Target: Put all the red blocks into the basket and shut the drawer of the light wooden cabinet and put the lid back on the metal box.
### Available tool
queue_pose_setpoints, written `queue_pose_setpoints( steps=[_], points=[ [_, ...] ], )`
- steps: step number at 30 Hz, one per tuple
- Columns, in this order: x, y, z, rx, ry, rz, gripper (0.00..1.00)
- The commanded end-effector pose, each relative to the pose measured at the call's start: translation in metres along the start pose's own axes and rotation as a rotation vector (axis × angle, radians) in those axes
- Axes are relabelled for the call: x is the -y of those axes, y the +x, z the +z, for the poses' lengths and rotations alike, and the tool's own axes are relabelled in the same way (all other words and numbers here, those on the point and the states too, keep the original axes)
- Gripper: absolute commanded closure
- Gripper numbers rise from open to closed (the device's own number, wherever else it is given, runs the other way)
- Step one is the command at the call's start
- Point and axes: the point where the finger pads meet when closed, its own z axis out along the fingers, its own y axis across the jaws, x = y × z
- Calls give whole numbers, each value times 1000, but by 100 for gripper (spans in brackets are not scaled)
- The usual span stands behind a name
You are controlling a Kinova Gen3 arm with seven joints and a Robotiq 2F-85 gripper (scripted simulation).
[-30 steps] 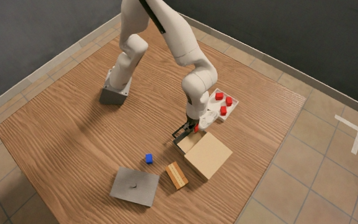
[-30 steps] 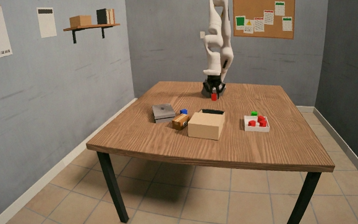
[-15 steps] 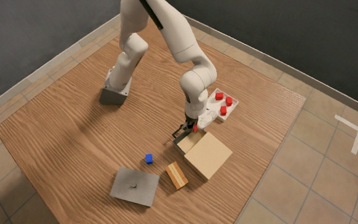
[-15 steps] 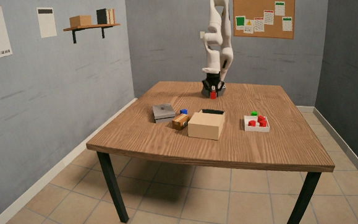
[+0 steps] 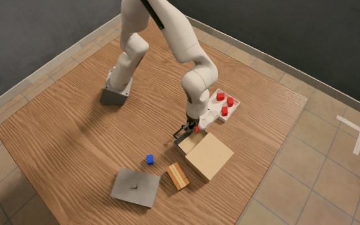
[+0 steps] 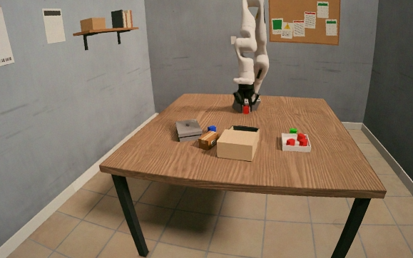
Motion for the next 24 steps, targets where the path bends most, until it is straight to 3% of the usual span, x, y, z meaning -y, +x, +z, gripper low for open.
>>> queue_pose_setpoints(
  steps=[1, 12, 14, 24],
  points=[
    [5, 1, -3, -2, -2, 16, 90],
    [57, -3, -8, -10, 4, 153, 90],
    [57, -3, -8, -10, 4, 153, 90],
    [134, -24, -10, -12, 10, 364, 90]
  ],
)
